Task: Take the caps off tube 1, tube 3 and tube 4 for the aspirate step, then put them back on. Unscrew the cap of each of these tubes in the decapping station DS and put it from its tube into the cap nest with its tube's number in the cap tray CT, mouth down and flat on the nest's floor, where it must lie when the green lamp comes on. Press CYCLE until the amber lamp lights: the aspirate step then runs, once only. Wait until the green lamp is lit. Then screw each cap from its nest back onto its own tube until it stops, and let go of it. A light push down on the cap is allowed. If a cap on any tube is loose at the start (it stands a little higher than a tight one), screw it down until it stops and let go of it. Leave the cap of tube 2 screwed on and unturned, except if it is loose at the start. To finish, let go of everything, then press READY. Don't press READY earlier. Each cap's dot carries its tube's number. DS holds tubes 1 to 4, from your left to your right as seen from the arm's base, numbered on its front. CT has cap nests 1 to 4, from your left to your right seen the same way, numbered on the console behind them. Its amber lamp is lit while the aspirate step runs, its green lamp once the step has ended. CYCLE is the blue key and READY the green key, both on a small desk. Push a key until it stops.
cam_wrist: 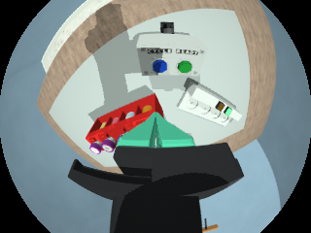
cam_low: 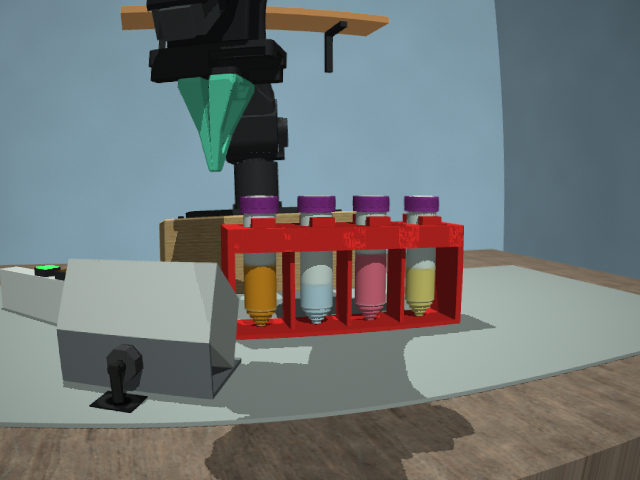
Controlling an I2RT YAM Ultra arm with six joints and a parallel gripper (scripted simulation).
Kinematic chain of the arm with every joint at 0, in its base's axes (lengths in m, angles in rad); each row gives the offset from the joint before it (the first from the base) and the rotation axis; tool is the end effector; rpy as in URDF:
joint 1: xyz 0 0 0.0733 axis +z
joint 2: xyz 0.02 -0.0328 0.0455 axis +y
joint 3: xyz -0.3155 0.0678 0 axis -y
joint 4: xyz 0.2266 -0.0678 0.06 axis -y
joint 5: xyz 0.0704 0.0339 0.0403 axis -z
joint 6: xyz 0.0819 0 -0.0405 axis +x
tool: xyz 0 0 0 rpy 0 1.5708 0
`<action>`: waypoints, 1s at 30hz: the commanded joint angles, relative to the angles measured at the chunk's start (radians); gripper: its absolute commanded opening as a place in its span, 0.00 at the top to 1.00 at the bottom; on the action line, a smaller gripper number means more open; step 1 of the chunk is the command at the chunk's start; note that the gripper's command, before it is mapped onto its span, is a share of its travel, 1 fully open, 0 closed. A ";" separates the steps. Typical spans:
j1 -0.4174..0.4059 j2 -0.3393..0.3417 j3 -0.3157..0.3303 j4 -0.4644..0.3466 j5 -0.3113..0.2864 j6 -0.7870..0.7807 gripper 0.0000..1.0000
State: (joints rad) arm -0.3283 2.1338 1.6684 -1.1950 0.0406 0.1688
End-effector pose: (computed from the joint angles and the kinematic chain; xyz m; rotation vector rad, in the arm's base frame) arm 0.3817 -0.1324 0.1859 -0.7473 -2.9556 0.0508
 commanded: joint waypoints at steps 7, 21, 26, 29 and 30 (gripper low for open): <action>-0.133 0.169 0.138 0.068 0.010 -0.138 1.00; -0.142 0.187 0.155 0.070 0.011 -0.148 1.00; -0.142 0.187 0.155 0.070 0.011 -0.148 1.00; -0.142 0.188 0.157 0.068 0.011 -0.147 1.00; -0.142 0.188 0.157 0.068 0.011 -0.147 1.00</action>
State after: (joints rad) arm -0.4717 2.3333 1.8118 -1.1267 0.0521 0.0235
